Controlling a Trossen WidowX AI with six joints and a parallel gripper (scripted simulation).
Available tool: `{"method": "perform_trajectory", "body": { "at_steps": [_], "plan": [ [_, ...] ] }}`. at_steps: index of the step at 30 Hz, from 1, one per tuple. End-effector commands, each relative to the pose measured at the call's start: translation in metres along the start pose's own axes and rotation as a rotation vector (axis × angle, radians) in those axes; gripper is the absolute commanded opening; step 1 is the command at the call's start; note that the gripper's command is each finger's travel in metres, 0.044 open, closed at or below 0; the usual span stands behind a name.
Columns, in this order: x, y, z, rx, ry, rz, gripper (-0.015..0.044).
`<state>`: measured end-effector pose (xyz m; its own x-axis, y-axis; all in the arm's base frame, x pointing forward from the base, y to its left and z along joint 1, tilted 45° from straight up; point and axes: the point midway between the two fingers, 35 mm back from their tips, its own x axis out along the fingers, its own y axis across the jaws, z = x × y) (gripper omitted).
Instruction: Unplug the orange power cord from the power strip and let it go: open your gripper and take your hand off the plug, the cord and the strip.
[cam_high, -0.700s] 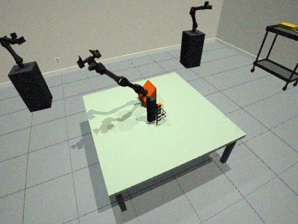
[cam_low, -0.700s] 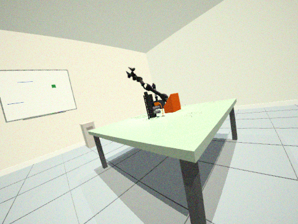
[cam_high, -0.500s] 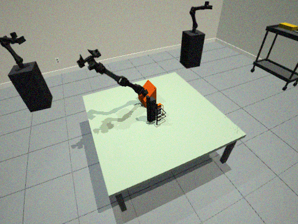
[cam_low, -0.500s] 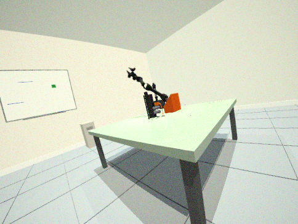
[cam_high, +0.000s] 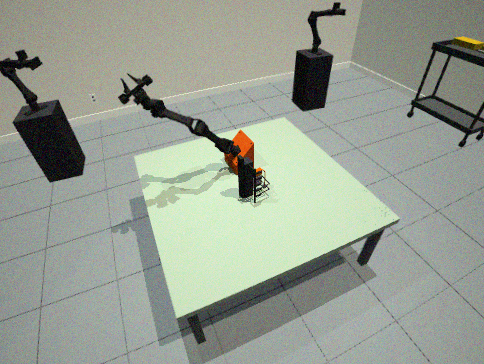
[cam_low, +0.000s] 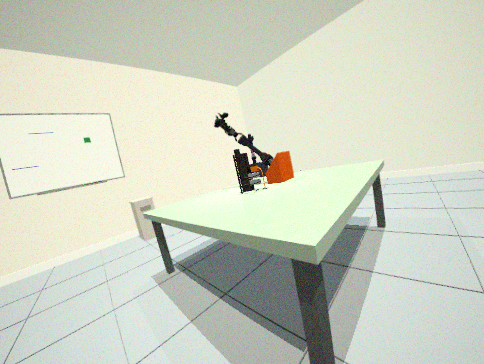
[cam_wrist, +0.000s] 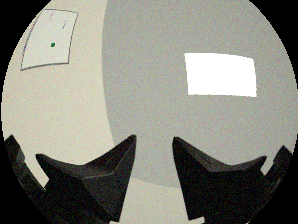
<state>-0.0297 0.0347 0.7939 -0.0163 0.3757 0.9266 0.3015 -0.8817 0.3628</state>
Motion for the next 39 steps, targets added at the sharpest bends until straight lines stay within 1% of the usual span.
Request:
{"method": "perform_trajectory", "body": {
  "at_steps": [1, 7, 12, 21, 26, 30, 34, 39],
  "plan": [
    [-0.009, 0.015, -0.031, 0.047, 0.109, 0.031, 0.0160],
    [-0.030, 0.048, -0.075, 0.136, 0.279, 0.092, 0.0160],
    [-0.055, 0.084, -0.102, 0.213, 0.414, 0.163, 0.0160],
    [-0.112, 0.161, -0.123, 0.359, 0.630, 0.331, 0.0160],
    [-0.149, 0.208, -0.117, 0.443, 0.733, 0.448, 0.0160],
    [-0.180, 0.244, -0.102, 0.510, 0.803, 0.553, 0.0160],
    [-0.213, 0.279, -0.077, 0.579, 0.863, 0.668, 0.0160],
    [-0.254, 0.316, -0.035, 0.665, 0.918, 0.824, 0.0160]
  ]
}}
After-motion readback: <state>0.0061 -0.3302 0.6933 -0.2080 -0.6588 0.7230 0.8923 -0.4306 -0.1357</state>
